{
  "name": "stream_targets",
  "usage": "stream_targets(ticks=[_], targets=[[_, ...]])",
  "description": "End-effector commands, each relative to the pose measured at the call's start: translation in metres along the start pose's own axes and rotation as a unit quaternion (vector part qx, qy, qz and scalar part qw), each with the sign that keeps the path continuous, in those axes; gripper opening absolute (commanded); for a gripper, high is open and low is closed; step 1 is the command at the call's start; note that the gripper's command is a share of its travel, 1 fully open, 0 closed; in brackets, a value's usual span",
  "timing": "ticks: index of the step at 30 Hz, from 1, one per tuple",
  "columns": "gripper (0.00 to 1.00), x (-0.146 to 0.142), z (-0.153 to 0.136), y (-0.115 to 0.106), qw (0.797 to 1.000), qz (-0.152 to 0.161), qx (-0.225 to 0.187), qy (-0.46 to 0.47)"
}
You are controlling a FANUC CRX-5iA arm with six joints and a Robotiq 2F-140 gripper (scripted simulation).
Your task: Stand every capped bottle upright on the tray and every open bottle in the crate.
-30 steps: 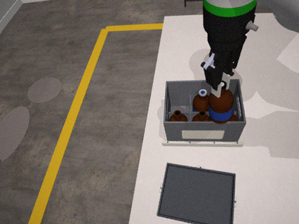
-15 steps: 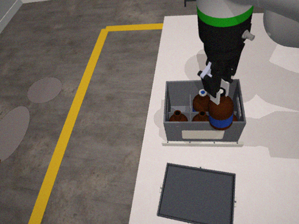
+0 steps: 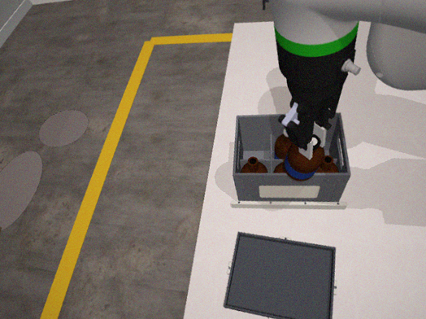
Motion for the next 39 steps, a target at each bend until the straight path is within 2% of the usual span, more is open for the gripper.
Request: stream_targets(ticks=[1,14,16,17,31,33,34,39], targets=[[0.00,-0.001,-0.003,0.000,1.000,0.004,0.006,0.000],[0.00,-0.014,-0.027,-0.003,0.998,0.025,0.049,0.002],[0.00,-0.014,-0.027,-0.003,0.998,0.025,0.049,0.002],[0.00,-0.016,-0.023,-0.003,1.000,-0.006,0.013,0.001],[0.00,-0.028,-0.049,-0.005,0.998,0.025,0.049,0.002],[0.00,-0.028,-0.049,-0.005,0.998,0.025,0.049,0.002],[0.00,-0.031,-0.047,-0.006,1.000,-0.009,0.027,0.002],[0.00,-0.035,-0.056,-0.006,0.999,0.004,0.035,0.002]])
Point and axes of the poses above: the point where the finger pads meet when closed, its own y axis out along the fingers, its own x axis across the jaws, z = x × y, the point moved 3 cm from there along -y, back along the fingers, and after that the axes turned 13 degrees about y, right-handed, at the moved point
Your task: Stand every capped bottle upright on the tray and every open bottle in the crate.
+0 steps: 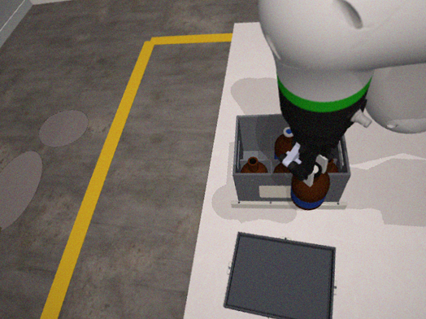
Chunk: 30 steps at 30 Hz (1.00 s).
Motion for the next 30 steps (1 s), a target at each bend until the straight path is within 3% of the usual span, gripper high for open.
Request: stream_targets(ticks=[1,9,11,12,26,30], targets=[[0.00,-0.002,-0.007,-0.001,1.000,0.016,0.009,0.001],[0.00,-0.008,-0.022,-0.003,0.999,0.035,0.021,0.001],[0.00,-0.008,-0.022,-0.003,0.999,0.035,0.021,0.001],[0.00,-0.011,-0.021,-0.004,1.000,0.007,0.010,0.001],[0.00,-0.022,-0.046,-0.007,0.999,0.035,0.021,0.001],[0.00,-0.025,-0.048,-0.008,1.000,0.020,0.018,0.001]])
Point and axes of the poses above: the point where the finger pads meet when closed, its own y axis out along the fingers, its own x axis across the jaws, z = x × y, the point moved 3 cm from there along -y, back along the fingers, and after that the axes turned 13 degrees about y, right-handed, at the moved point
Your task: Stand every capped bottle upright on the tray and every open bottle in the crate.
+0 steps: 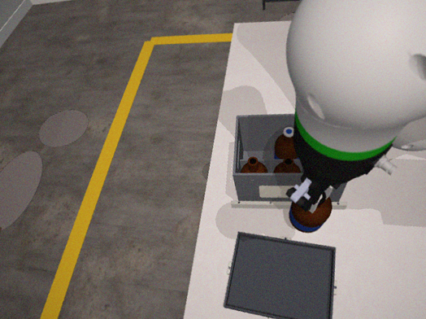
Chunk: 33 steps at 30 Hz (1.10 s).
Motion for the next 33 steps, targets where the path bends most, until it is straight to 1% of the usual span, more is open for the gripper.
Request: stream_targets(ticks=[1,13,16,30,33], targets=[[0.00,-0.002,-0.004,-0.001,1.000,0.003,0.000,0.000],[0.00,-0.012,-0.025,-0.004,1.000,0.016,0.004,0.000],[0.00,-0.013,-0.025,-0.005,1.000,0.016,0.003,0.000],[0.00,-0.027,-0.049,-0.009,1.000,0.016,0.004,0.000],[0.00,-0.027,-0.049,-0.009,1.000,0.017,0.003,0.000]])
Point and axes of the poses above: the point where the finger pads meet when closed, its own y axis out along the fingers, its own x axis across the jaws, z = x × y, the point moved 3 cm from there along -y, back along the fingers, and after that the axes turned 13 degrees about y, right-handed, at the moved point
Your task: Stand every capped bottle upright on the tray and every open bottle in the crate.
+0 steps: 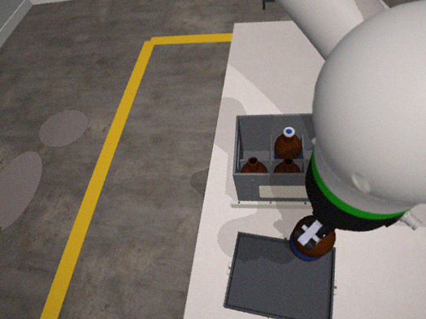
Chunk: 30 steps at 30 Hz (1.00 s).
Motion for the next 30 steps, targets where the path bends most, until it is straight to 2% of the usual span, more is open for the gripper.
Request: stream_targets(ticks=[1,16,30], targets=[[0.00,-0.002,-0.002,-0.001,1.000,0.000,0.000,0.000],[0.00,-0.016,-0.021,-0.004,1.000,0.000,0.000,0.000],[0.00,-0.021,-0.024,0.024,1.000,0.000,0.000,0.000]])
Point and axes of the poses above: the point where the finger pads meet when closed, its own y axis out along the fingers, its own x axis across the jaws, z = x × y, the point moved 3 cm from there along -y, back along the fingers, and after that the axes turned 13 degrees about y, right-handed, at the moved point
